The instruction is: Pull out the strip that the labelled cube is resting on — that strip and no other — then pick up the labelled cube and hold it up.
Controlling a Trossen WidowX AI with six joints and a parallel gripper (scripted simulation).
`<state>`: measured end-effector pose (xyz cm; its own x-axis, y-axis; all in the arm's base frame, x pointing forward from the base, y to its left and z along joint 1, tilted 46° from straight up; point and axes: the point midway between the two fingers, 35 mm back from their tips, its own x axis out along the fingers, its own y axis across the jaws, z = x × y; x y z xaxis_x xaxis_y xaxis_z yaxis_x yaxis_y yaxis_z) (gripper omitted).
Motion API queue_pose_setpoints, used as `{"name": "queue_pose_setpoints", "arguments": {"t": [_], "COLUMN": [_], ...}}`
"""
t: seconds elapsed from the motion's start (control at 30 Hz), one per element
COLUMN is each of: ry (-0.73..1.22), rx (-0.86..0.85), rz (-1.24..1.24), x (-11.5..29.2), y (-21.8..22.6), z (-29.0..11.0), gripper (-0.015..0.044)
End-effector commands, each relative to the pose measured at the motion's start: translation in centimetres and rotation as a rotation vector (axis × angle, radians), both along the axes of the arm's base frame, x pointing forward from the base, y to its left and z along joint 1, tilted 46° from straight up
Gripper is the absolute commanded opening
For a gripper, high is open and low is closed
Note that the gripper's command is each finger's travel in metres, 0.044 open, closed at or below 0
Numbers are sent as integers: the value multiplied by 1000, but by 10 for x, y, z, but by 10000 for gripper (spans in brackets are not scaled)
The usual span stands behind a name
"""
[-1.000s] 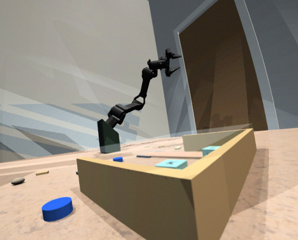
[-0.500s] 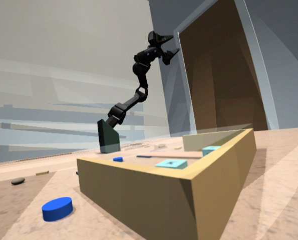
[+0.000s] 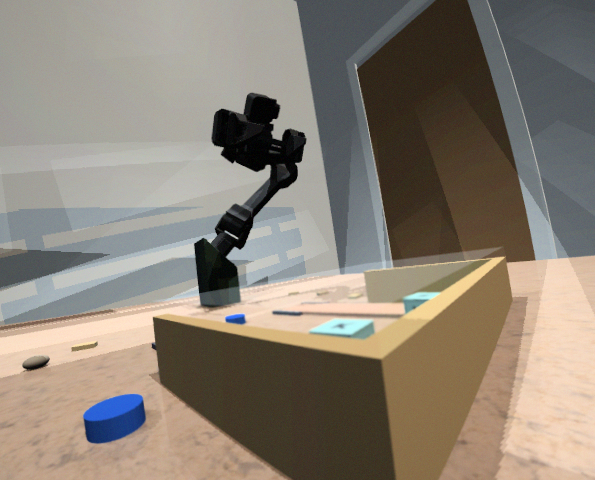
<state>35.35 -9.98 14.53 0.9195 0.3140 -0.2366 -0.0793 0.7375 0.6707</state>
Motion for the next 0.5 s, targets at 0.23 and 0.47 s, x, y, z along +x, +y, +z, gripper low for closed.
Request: {"name": "queue_pose_setpoints", "arguments": {"t": [0.23,0.47], "ry": [249,282], "rx": [59,40], "rz": [61,87], "x": [-41,-31], "y": [25,21], "z": [-97,-104], "gripper": [400,321]}}
